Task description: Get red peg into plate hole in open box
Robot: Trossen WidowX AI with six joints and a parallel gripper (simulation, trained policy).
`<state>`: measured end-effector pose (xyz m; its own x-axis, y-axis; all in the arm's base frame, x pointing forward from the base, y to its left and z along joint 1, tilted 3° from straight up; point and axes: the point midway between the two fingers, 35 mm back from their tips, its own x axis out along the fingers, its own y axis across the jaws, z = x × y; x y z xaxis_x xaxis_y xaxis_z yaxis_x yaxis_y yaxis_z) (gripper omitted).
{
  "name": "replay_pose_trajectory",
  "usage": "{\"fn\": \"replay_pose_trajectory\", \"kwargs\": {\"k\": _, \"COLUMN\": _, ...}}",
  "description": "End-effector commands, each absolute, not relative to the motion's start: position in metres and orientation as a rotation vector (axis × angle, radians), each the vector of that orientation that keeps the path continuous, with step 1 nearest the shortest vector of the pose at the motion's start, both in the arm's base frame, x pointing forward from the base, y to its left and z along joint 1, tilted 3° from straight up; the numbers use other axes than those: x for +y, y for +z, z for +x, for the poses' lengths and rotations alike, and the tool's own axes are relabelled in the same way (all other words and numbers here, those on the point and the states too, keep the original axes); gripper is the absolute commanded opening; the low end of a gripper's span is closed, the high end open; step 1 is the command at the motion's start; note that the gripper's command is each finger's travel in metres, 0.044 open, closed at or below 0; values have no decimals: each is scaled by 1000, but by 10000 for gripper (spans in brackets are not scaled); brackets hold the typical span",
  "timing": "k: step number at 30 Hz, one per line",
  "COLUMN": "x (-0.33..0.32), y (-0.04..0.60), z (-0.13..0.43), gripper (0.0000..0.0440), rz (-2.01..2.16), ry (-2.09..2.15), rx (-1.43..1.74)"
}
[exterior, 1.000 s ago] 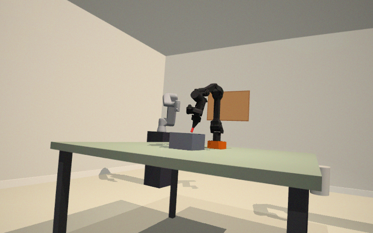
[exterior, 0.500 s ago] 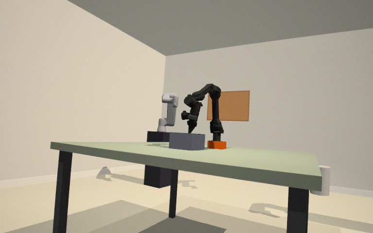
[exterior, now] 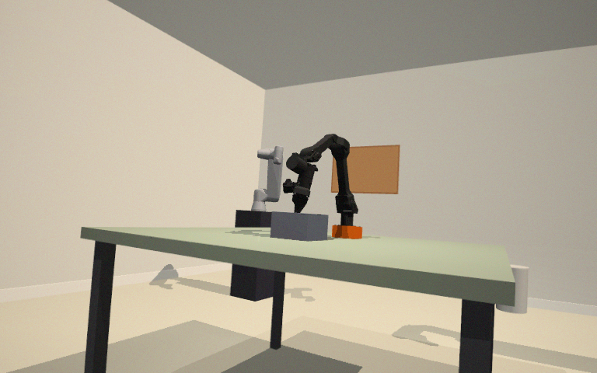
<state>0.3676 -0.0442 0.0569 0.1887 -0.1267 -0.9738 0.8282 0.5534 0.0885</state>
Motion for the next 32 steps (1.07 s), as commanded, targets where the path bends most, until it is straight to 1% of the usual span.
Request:
{"fn": "replay_pose_trajectory", "kwargs": {"k": 1, "x": -49, "y": 59, "z": 376, "gripper": 350, "rz": 713, "ry": -758, "rx": 1191}}
{"fn": "replay_pose_trajectory", "kwargs": {"k": 5, "x": -57, "y": 62, "z": 387, "gripper": 433, "rz": 700, "ry": -758, "rx": 1177}}
{"fn": "replay_pose_trajectory", "kwargs": {"k": 6, "x": -59, "y": 63, "z": 391, "gripper": 440, "rz": 700, "ry": -756, "rx": 1165}}
{"fn": "replay_pose_trajectory", "kwargs": {"k": 20, "x": -99, "y": 84, "z": 420, "gripper": 440, "rz": 697, "ry": -789, "rx": 1032}}
{"fn": "replay_pose_trajectory", "kwargs": {"k": 32, "x": -101, "y": 85, "z": 421, "gripper": 440, "rz": 697, "ry": -790, "rx": 1026}}
